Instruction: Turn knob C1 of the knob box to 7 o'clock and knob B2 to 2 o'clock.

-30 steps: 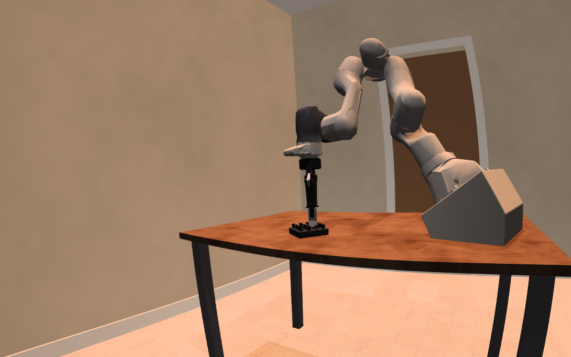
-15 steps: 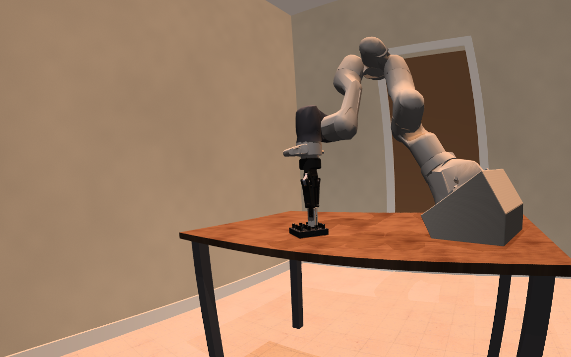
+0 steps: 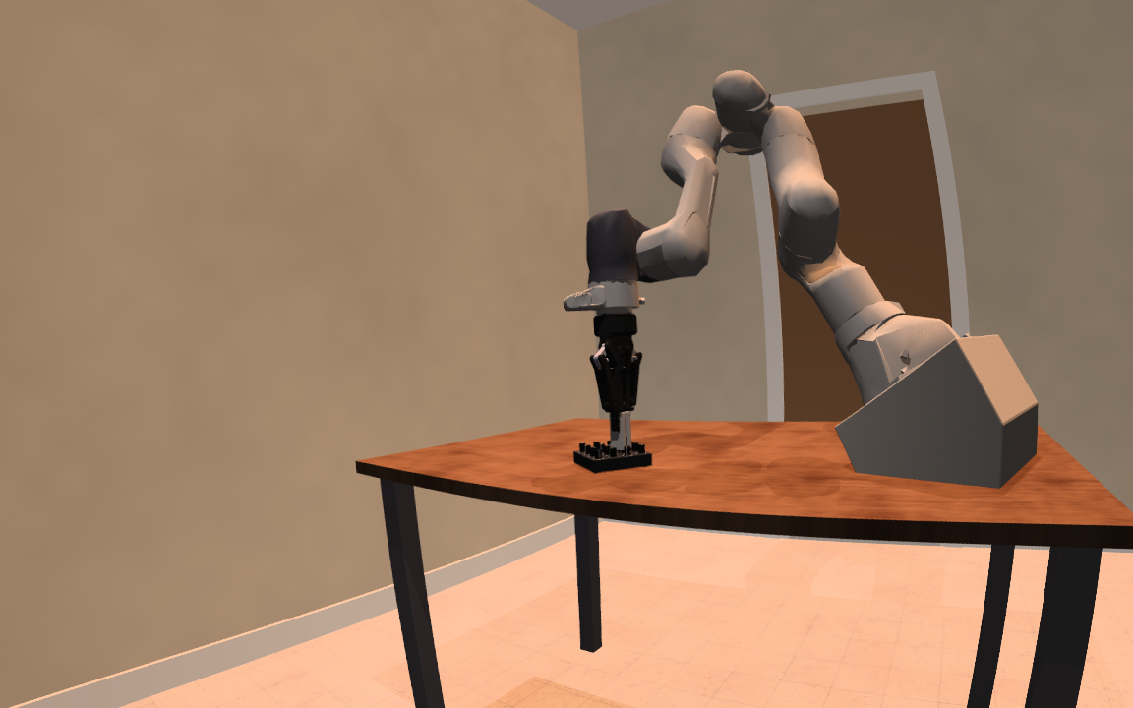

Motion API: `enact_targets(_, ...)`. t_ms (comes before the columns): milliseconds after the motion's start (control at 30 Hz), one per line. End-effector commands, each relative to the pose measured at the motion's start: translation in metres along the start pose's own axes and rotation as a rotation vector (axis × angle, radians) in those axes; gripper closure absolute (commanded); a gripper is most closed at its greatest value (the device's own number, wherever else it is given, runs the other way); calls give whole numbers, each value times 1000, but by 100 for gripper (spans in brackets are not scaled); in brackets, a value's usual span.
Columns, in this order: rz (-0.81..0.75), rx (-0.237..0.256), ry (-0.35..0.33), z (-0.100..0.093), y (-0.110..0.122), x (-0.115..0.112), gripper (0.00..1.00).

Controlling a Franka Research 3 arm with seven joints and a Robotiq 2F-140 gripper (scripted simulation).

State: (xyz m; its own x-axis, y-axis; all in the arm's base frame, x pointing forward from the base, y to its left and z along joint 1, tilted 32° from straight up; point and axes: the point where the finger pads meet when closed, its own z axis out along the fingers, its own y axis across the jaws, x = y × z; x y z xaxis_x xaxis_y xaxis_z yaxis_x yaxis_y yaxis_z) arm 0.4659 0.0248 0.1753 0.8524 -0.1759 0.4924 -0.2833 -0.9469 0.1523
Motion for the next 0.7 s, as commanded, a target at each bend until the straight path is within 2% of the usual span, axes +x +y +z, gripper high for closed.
enact_targets(0, 156, -4, 13, 0, -1, 0, 95)
enact_targets(400, 284, -3, 13, 0, -1, 0, 95)
enact_targets(667, 314, -2, 13, 0, -1, 0, 95)
